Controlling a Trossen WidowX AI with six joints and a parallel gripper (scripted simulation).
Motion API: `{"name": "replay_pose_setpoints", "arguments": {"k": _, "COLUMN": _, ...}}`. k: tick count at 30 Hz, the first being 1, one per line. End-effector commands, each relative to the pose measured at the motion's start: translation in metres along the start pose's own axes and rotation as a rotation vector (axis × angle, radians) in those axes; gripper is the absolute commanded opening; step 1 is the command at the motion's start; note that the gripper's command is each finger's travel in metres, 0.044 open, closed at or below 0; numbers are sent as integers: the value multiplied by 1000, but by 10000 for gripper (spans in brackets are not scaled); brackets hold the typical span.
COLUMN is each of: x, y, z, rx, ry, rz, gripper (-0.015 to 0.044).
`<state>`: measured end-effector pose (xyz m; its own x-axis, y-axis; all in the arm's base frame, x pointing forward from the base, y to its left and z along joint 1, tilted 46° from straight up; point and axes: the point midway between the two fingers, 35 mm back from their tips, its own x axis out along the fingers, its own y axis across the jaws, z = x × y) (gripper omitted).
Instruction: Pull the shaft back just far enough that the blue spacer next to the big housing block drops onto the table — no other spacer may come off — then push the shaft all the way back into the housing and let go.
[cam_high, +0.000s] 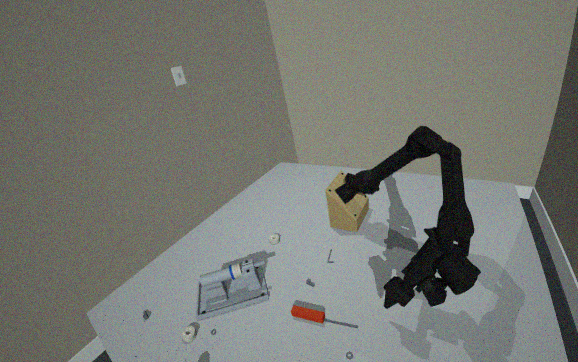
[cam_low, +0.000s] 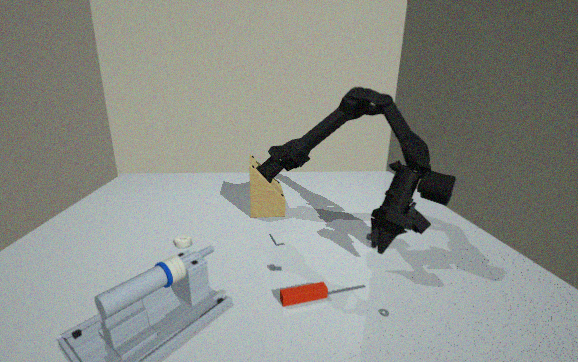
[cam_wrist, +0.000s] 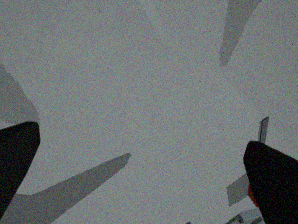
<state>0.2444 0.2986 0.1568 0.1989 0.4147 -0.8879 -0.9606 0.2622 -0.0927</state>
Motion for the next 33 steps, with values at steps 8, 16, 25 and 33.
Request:
{"name": "replay_pose_setpoints", "arguments": {"k": 8, "x": 57, "y": -113, "z": -93, "rx": 652, "ry": 181, "rz": 155, "gripper": 440}}
{"name": "replay_pose_setpoints", "arguments": {"k": 16, "x": 85, "y": -169, "z": -202, "rx": 1239, "ry": 253, "rz": 313, "gripper": 440}}
{"name": "replay_pose_setpoints", "arguments": {"k": 25, "x": 102, "y": -208, "z": -338, "rx": 1858, "ry": 211, "rz": 508, "gripper": 440}}
{"name": "replay_pose_setpoints", "arguments": {"k": 33, "x": 104, "y": -209, "z": -353, "rx": 1910, "ry": 201, "rz": 528, "gripper": 440}}
